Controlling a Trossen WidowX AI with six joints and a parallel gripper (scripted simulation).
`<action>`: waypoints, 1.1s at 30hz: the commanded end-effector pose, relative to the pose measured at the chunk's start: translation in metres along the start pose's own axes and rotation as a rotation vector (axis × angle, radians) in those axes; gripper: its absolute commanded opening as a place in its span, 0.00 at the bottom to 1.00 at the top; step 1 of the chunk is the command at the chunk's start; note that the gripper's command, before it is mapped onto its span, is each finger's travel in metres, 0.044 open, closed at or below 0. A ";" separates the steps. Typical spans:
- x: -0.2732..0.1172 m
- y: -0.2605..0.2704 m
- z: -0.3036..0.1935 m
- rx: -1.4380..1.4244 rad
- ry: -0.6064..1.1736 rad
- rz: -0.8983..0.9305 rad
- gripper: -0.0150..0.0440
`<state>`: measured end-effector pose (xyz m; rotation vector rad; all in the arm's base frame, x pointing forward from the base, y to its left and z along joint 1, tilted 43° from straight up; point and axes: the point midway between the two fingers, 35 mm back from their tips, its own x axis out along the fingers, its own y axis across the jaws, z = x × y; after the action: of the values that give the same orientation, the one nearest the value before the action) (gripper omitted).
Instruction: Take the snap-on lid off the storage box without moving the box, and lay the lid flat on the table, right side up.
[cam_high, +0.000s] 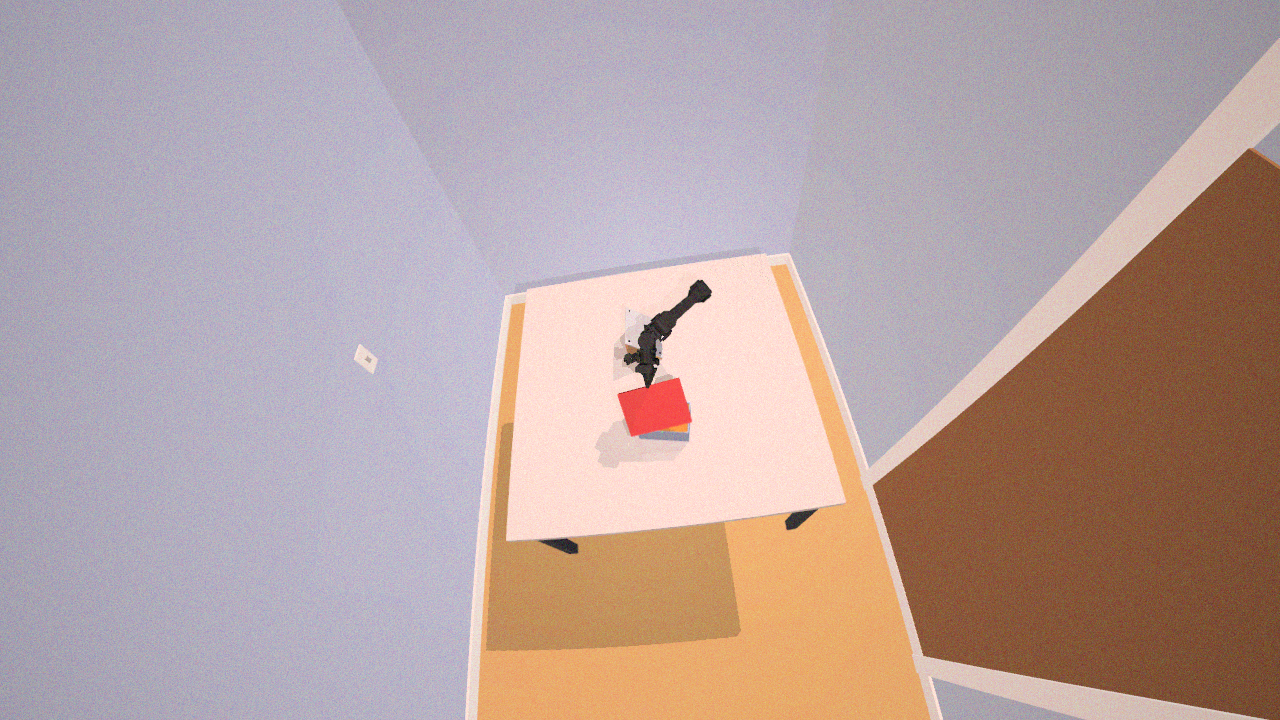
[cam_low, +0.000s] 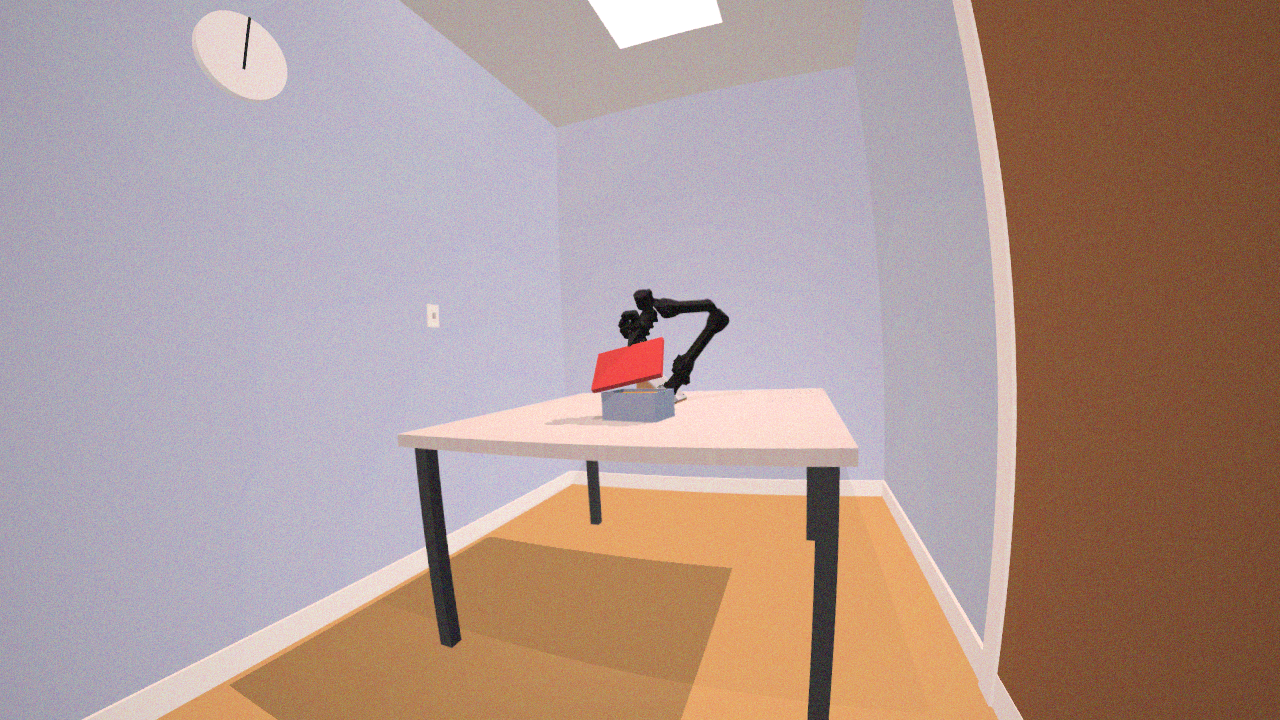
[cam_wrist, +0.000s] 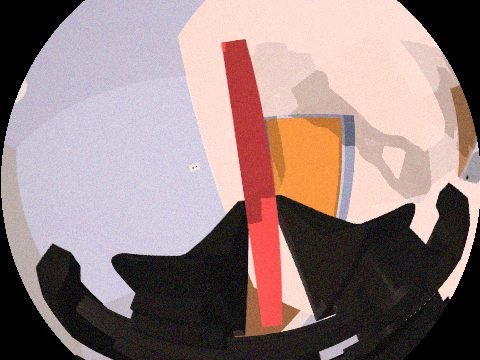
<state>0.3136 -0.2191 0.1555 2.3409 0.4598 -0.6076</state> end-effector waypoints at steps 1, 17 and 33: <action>-0.002 0.002 0.009 -0.005 0.000 0.010 0.25; -0.003 0.002 0.042 -0.007 -0.001 0.011 0.25; -0.005 0.001 0.074 -0.008 -0.002 0.011 0.25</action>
<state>0.2904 -0.2615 0.1082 2.3433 0.4634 -0.6145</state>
